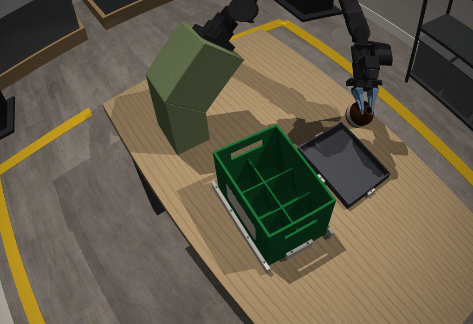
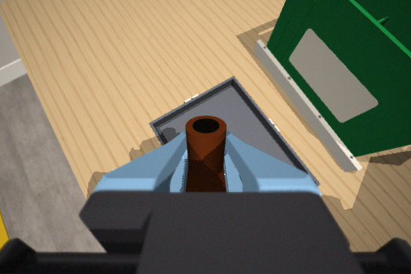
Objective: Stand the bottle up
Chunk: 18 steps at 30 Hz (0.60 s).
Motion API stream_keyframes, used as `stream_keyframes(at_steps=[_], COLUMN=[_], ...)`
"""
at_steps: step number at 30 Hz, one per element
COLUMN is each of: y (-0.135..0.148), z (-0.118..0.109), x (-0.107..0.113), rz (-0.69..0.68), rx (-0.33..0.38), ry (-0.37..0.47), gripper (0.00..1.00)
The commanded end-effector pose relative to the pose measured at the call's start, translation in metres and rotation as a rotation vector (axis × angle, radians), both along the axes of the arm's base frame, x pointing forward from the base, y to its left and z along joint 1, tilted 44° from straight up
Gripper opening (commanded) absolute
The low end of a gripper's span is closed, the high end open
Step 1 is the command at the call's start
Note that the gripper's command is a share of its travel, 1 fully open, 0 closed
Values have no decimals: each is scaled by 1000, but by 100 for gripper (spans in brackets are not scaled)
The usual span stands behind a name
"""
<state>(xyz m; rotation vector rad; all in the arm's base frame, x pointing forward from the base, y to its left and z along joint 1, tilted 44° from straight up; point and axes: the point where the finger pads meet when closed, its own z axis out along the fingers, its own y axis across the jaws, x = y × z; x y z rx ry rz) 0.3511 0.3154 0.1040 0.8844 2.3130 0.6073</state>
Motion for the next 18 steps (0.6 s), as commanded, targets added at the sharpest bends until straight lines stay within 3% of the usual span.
stream_keyframes(at_steps=[1,18], y=[2,3], z=[6,7], x=[3,-1], rz=[-19,-69], rx=[18,-23], ry=[-21,-85], gripper=[0,0])
